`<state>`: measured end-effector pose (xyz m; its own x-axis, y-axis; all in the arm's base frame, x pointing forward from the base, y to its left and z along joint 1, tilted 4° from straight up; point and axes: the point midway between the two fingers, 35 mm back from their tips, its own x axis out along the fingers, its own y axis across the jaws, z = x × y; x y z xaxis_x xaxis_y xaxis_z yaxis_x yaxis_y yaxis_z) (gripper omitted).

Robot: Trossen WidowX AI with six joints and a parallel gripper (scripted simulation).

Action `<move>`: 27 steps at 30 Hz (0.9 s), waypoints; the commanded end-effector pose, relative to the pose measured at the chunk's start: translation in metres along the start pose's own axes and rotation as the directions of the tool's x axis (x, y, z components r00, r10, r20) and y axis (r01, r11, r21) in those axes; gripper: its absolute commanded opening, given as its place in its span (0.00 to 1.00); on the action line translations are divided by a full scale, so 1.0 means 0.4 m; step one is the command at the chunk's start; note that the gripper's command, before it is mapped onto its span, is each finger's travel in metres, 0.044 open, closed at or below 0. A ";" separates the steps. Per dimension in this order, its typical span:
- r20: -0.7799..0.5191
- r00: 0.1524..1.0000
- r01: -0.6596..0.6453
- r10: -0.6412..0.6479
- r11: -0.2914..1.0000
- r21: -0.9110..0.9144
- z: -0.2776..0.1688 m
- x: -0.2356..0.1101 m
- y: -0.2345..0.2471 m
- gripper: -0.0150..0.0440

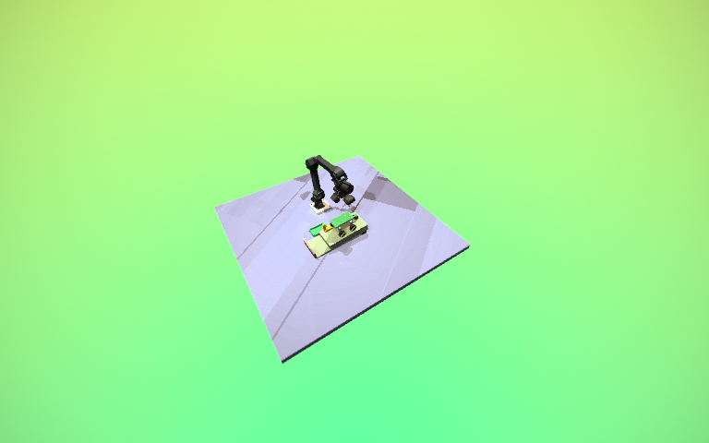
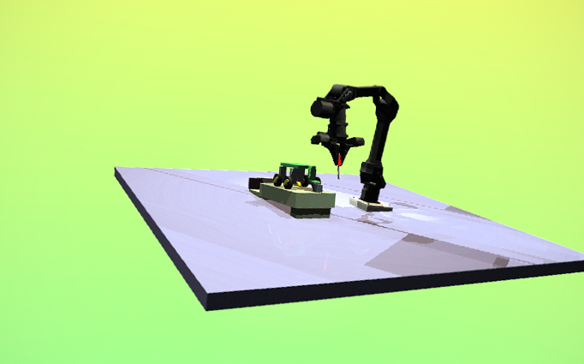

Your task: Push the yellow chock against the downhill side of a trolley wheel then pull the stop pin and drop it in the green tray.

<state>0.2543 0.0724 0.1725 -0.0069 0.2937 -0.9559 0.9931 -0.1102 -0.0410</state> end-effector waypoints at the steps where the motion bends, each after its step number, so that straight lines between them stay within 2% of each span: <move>1: -0.002 1.000 0.008 -0.008 1.000 -0.002 0.041 -0.004 -0.002 0.25; 27: 0.008 1.000 0.008 -0.008 1.000 -0.002 0.272 -0.041 0.005 0.25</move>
<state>0.2463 -0.0236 0.1589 -0.0102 0.2907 -0.9568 0.9928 -0.1111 -0.0443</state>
